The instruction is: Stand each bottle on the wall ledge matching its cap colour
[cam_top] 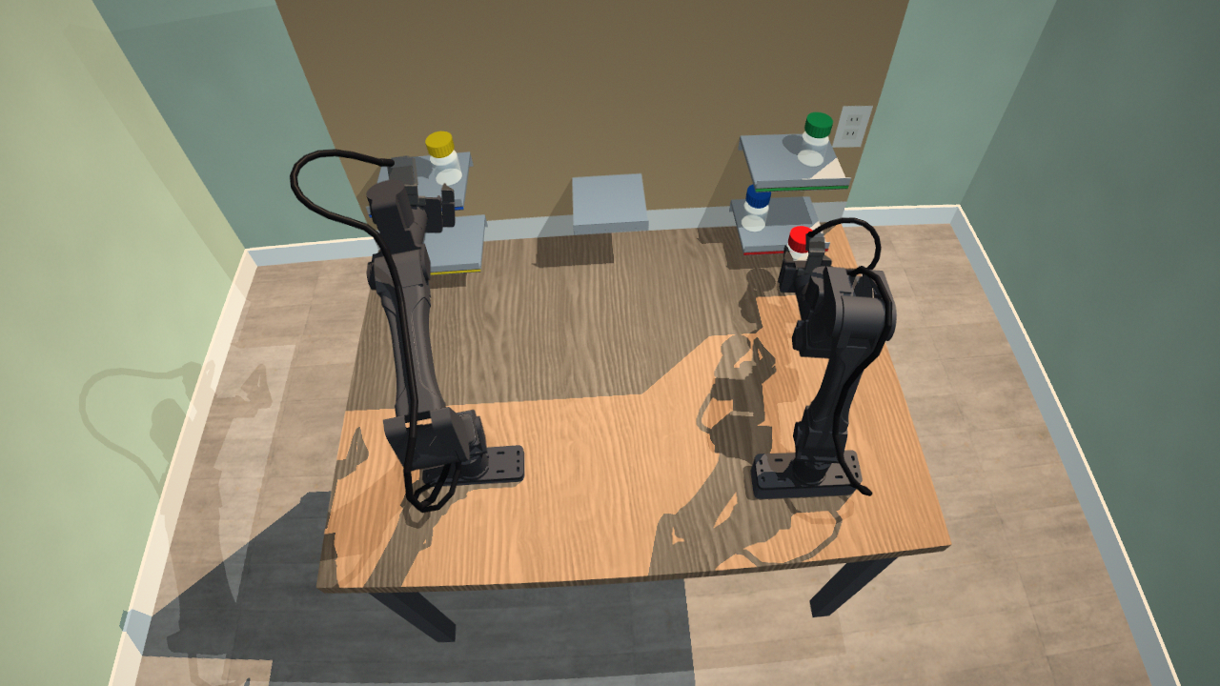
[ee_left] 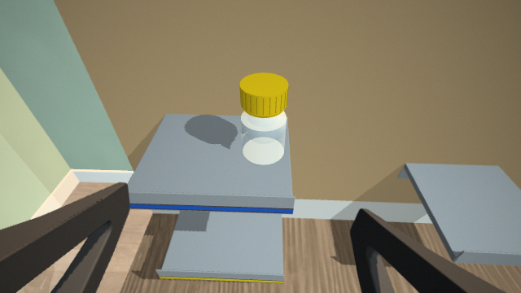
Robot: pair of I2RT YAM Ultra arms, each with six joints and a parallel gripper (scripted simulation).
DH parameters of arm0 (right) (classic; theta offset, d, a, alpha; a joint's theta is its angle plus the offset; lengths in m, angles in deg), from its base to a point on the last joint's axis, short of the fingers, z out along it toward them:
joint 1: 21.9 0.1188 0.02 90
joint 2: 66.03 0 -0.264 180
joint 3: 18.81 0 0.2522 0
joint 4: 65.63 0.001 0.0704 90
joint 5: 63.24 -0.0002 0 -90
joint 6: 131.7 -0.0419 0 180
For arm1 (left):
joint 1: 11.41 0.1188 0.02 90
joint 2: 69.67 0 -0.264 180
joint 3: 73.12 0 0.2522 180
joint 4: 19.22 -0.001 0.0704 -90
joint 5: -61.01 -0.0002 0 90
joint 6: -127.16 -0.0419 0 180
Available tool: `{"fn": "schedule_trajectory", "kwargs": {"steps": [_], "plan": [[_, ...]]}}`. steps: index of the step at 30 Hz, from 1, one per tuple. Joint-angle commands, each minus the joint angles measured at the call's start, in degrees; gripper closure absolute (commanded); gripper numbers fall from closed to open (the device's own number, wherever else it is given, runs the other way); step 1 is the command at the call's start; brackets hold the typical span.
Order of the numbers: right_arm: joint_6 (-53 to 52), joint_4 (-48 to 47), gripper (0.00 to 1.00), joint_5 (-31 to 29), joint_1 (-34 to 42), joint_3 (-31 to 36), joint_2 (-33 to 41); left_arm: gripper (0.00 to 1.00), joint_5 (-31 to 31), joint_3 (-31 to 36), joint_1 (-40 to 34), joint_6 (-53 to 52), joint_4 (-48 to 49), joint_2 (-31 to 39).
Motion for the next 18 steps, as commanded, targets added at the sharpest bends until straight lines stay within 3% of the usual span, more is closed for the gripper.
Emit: {"fn": "schedule_trajectory", "kwargs": {"steps": [1,18], "plan": [[0.03,-2.35,0.48,-0.79,-0.15,-1.23,0.22,0.00,0.06,-1.76,-0.40,0.11,0.32,-0.03],[0.12,0.14,0.48,2.87,-3.32,-7.34,-4.10,0.00,0.06,-1.76,-0.40,0.11,0.32,-0.03]]}}
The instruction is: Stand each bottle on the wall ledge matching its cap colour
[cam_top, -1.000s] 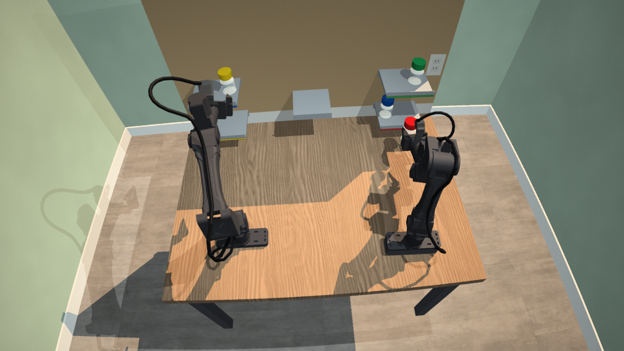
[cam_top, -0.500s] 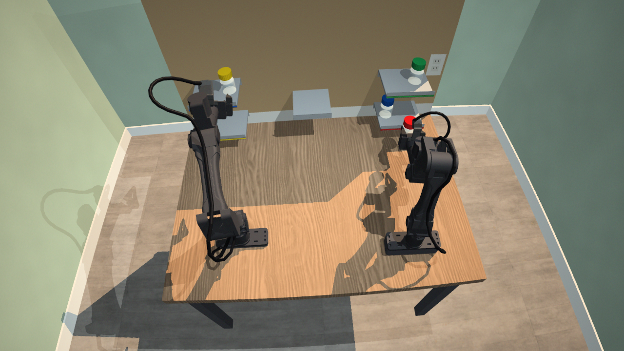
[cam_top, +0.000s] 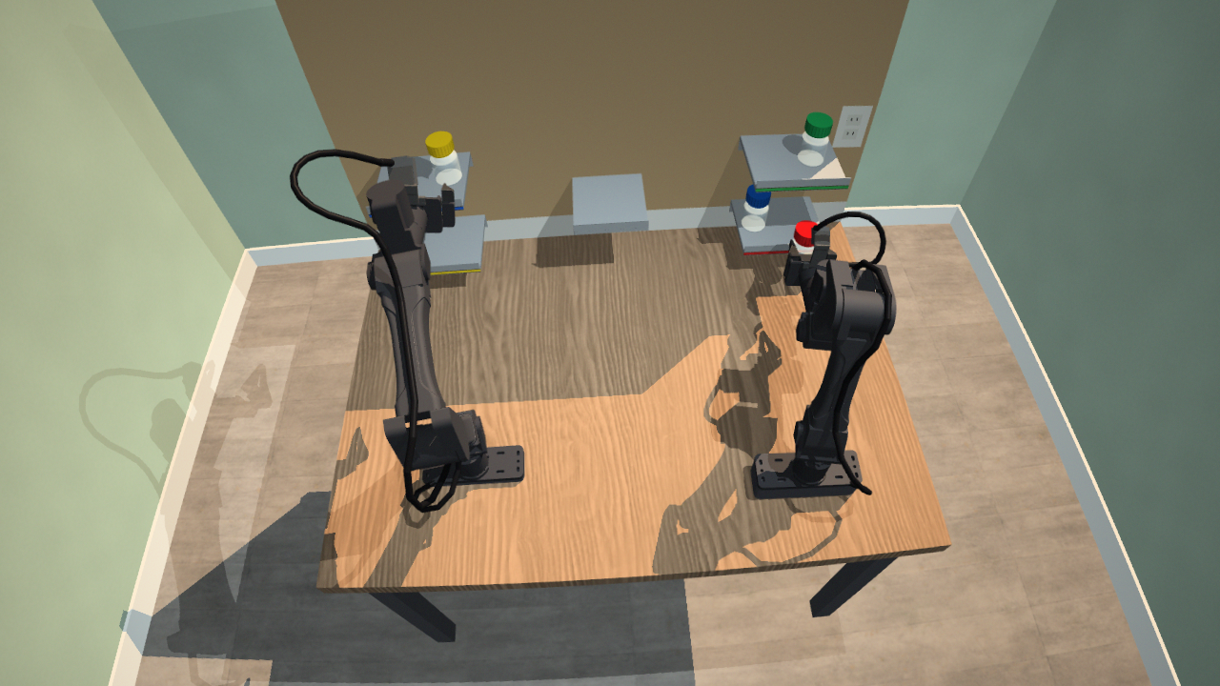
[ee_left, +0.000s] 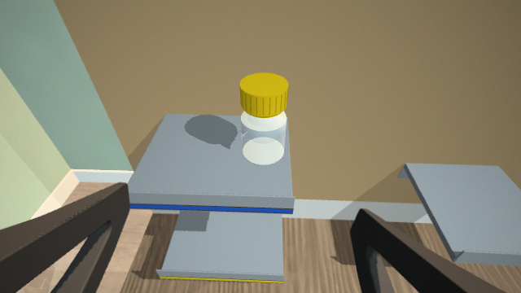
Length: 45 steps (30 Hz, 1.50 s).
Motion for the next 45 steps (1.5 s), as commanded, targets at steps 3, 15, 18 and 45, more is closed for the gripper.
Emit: {"fn": "schedule_trajectory", "kwargs": {"steps": [3,15,18,45], "plan": [[0.31,-0.28,0.48,1.72,-1.60,-4.37,-1.53,0.00,0.06,-1.76,-0.40,0.11,0.32,-0.03],[0.34,1.25,0.48,3.03,-3.20,-8.98,-4.33,0.00,0.06,-1.76,-0.40,0.11,0.32,-0.03],[0.33,1.38,0.48,3.13,-3.45,-9.79,-4.82,0.00,0.06,-1.76,-0.40,0.11,0.32,-0.03],[0.39,5.57,0.48,2.08,-3.06,-13.00,-3.64,0.00,0.06,-1.76,-0.40,0.11,0.32,-0.03]]}}
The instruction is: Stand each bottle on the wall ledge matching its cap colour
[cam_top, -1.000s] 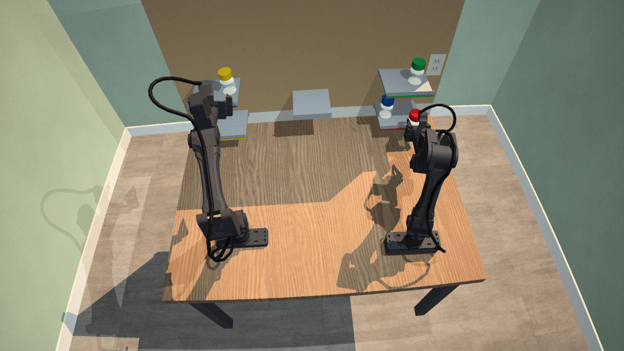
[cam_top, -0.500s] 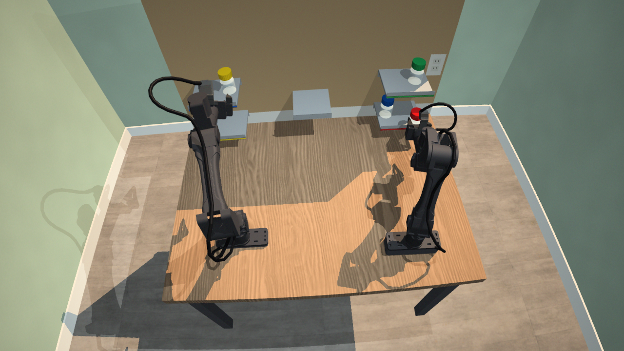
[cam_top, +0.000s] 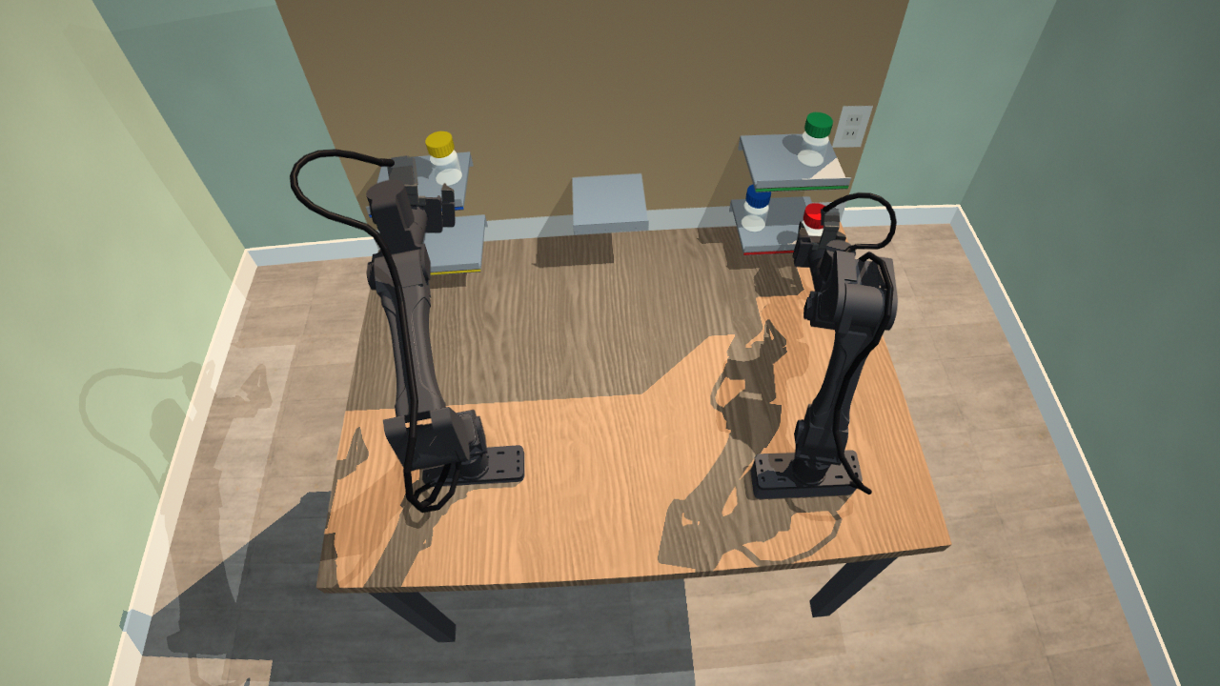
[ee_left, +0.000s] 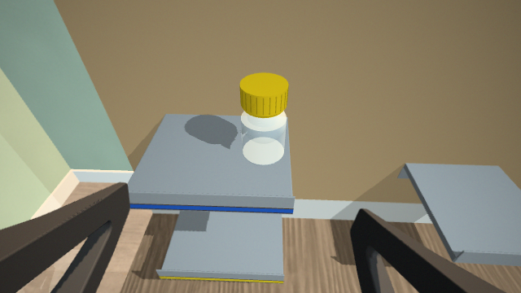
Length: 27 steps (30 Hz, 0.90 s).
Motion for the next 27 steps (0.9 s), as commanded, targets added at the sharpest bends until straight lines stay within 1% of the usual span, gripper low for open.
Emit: {"fn": "schedule_trajectory", "kwargs": {"steps": [1,14,16,21,27], "plan": [[0.40,-1.15,0.48,-0.66,0.16,-2.95,-0.68,0.00,0.06,-1.76,-0.40,0.11,0.32,-0.03],[0.60,1.42,0.48,-1.84,1.68,-16.56,-9.68,0.00,0.06,-1.76,-0.40,0.11,0.32,-0.03],[0.60,1.42,0.48,-1.84,1.68,-16.56,-9.68,0.00,0.06,-1.76,-0.40,0.11,0.32,-0.03],[0.58,1.71,0.48,-1.53,1.85,-19.28,-11.36,0.00,0.06,-1.76,-0.40,0.11,0.32,-0.03],[0.57,1.75,0.48,-1.51,1.78,-19.50,-10.97,0.00,0.06,-1.76,-0.40,0.11,0.32,-0.03]]}}
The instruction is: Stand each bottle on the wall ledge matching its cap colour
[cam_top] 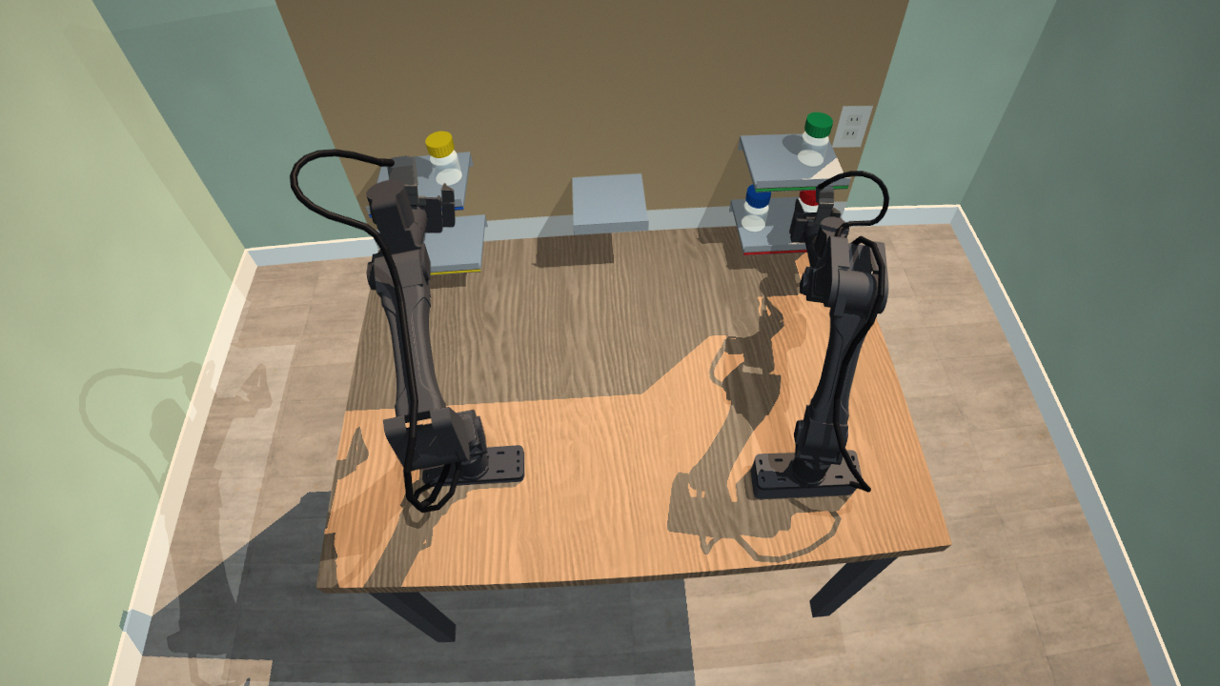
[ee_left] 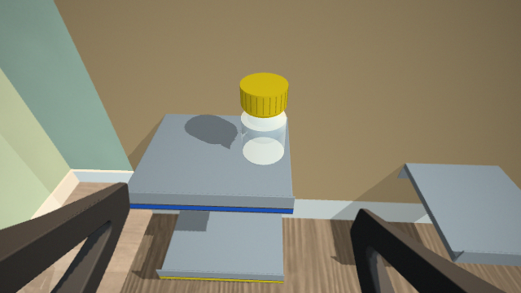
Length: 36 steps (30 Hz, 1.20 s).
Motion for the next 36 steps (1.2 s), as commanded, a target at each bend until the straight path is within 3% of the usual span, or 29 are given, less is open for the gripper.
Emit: {"fn": "schedule_trajectory", "kwargs": {"steps": [1,8,10,15,21,23,29,36], "plan": [[0.38,-1.59,0.48,-0.18,0.43,-1.93,0.79,0.00,0.06,-1.76,-0.40,0.11,0.32,-0.03],[0.38,-1.59,0.48,-0.18,0.43,-1.93,0.78,0.00,0.06,-1.76,-0.40,0.11,0.32,-0.03],[0.11,-1.54,0.48,-0.05,0.14,-1.41,0.71,0.19,0.52,-1.65,-0.72,0.82,2.52,-0.51],[0.11,-1.54,0.48,-0.05,0.14,-1.41,0.71,0.19,0.85,1.18,-1.06,3.21,14.13,-3.09],[0.11,-1.54,0.48,-0.05,0.14,-1.41,0.71,0.19,1.83,8.98,-2.64,6.89,31.88,-11.27],[0.11,-1.54,0.48,-0.05,0.14,-1.41,0.71,0.19,1.83,8.98,-2.64,6.89,31.88,-11.27],[0.11,-1.54,0.48,-0.05,0.14,-1.41,0.71,0.19,2.64,15.32,-3.99,10.06,49.24,-21.47],[0.11,-1.54,0.48,-0.05,0.14,-1.41,0.71,0.19,3.22,18.94,-4.66,10.84,56.01,-26.24]]}}
